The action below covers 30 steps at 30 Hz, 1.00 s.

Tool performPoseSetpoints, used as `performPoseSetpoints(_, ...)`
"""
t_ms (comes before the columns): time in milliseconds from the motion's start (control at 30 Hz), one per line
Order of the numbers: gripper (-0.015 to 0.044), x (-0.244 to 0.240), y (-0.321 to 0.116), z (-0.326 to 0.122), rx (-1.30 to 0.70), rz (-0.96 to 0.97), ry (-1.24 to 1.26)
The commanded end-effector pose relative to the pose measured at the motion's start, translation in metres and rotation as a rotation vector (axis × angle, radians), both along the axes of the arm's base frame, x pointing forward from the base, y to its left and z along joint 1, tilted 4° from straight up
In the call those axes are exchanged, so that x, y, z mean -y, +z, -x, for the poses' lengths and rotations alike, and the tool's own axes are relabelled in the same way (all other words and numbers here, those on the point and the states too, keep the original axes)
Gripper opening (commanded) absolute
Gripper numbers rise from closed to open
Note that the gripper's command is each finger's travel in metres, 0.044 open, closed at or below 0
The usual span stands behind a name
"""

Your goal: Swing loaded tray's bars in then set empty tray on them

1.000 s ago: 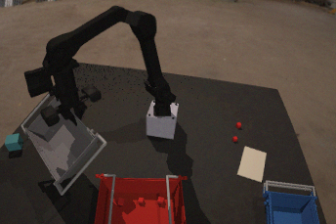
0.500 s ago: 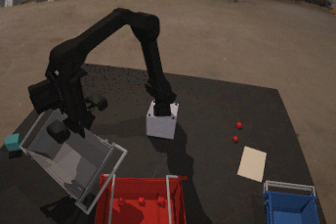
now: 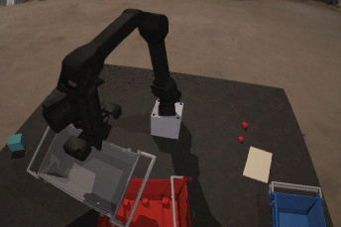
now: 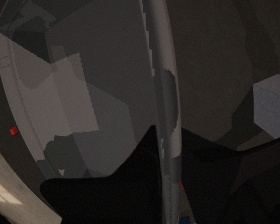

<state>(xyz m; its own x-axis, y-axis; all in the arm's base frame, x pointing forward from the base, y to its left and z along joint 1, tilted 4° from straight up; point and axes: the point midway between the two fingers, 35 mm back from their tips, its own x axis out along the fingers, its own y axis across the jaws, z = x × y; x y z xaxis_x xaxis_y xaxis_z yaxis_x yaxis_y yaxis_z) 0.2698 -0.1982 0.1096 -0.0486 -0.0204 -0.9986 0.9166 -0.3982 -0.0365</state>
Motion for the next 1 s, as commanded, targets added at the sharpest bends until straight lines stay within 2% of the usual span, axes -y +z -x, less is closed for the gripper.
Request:
performPoseSetpoints(0,0.0000,-0.015,0.002,-0.013,0.013,-0.003,0.062)
performPoseSetpoints(967,0.0000,-0.121,-0.005,-0.060,0.002,-0.027,0.410)
